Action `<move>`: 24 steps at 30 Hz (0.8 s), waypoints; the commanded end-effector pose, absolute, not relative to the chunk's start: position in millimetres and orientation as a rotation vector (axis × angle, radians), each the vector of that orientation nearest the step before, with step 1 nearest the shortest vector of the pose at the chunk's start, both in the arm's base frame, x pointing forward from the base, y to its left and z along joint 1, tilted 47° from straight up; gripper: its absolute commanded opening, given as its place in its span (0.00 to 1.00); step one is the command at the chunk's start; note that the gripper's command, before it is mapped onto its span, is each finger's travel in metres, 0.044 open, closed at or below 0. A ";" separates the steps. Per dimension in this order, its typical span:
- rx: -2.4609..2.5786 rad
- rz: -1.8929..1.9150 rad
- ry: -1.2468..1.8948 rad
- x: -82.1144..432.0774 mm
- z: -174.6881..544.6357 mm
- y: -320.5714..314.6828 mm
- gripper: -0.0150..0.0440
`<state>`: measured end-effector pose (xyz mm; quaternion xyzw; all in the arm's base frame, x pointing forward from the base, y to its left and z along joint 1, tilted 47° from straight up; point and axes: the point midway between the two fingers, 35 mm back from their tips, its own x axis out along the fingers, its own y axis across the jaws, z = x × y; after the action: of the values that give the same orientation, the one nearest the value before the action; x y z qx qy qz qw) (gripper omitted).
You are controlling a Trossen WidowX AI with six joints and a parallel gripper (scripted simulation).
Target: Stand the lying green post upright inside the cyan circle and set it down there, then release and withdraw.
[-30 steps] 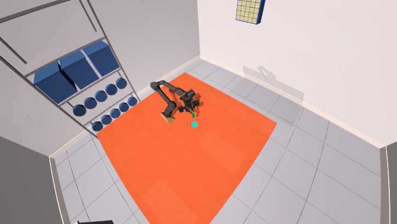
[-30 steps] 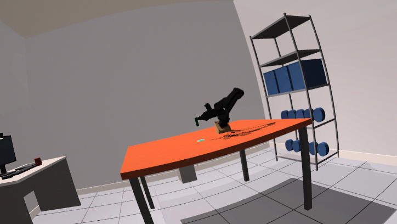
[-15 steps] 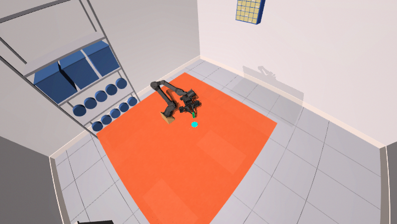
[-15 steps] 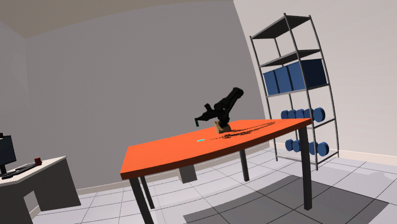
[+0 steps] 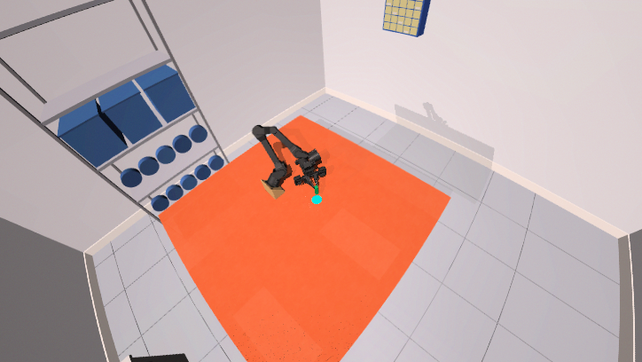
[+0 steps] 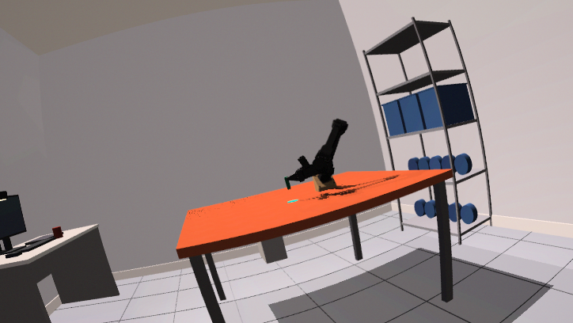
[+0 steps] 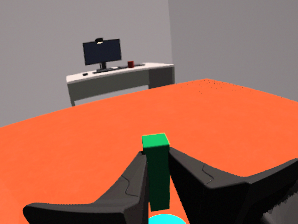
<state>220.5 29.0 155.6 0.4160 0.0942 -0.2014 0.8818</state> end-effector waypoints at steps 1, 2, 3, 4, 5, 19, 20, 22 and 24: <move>0.858 -0.427 0.197 220.5 145.4 35.1 0.29; 0.859 -0.427 0.196 220.6 143.6 37.1 0.29; 0.859 -0.427 0.195 220.6 141.9 39.0 0.29; 0.859 -0.427 0.194 220.6 140.1 40.9 0.29; 0.859 -0.426 0.193 220.6 138.4 42.8 0.29; 0.863 -0.411 0.168 217.6 120.5 62.8 0.29; 0.864 -0.411 0.169 218.0 119.2 64.2 0.29; 0.865 -0.410 0.171 218.8 116.0 67.5 0.29; 0.866 -0.409 0.174 219.5 112.6 70.9 0.29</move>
<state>219.6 68.4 118.6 0.4184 0.0836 -0.1949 0.8832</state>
